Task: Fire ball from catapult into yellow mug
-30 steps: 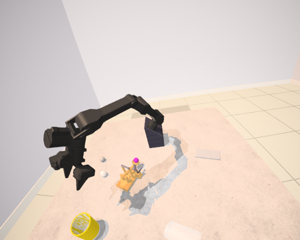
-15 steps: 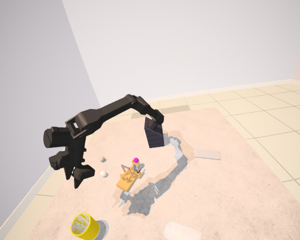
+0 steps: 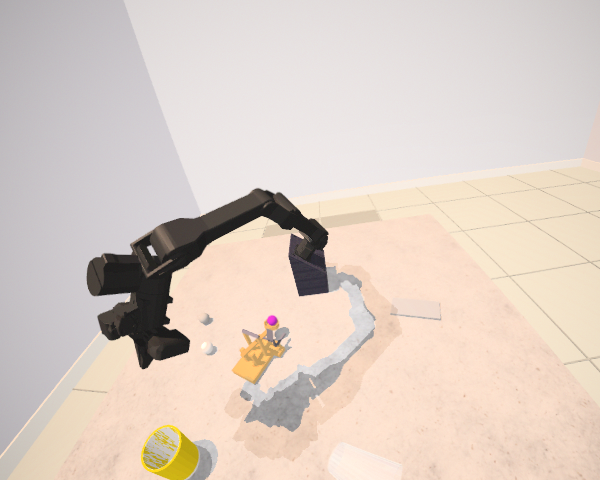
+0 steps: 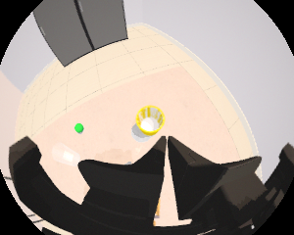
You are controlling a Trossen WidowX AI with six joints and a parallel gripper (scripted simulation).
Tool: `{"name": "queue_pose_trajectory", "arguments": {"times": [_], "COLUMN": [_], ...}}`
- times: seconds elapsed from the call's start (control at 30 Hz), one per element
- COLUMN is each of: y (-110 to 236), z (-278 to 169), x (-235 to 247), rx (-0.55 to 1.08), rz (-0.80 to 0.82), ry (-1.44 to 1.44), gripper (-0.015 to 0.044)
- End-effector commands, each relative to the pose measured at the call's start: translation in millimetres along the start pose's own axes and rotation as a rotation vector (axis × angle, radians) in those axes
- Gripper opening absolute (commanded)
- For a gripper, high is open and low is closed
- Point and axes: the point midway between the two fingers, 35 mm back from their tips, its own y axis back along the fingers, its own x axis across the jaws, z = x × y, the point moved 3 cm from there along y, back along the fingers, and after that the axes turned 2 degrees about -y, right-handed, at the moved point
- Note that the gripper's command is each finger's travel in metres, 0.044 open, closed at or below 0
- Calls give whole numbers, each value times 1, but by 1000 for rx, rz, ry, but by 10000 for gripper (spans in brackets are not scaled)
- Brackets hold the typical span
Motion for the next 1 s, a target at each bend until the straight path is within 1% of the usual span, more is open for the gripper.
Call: {"name": "queue_pose_trajectory", "arguments": {"times": [0.0,0.2,0.6,0.97], "y": [0,-2,-10,-9], "z": [0,-6,-57,-111], "x": [1,5,38,61], "rx": [0,17,164,320], "rz": [4,-8,-93,-144], "ry": [-3,35,350,651], "gripper": [0,0,0,0]}}
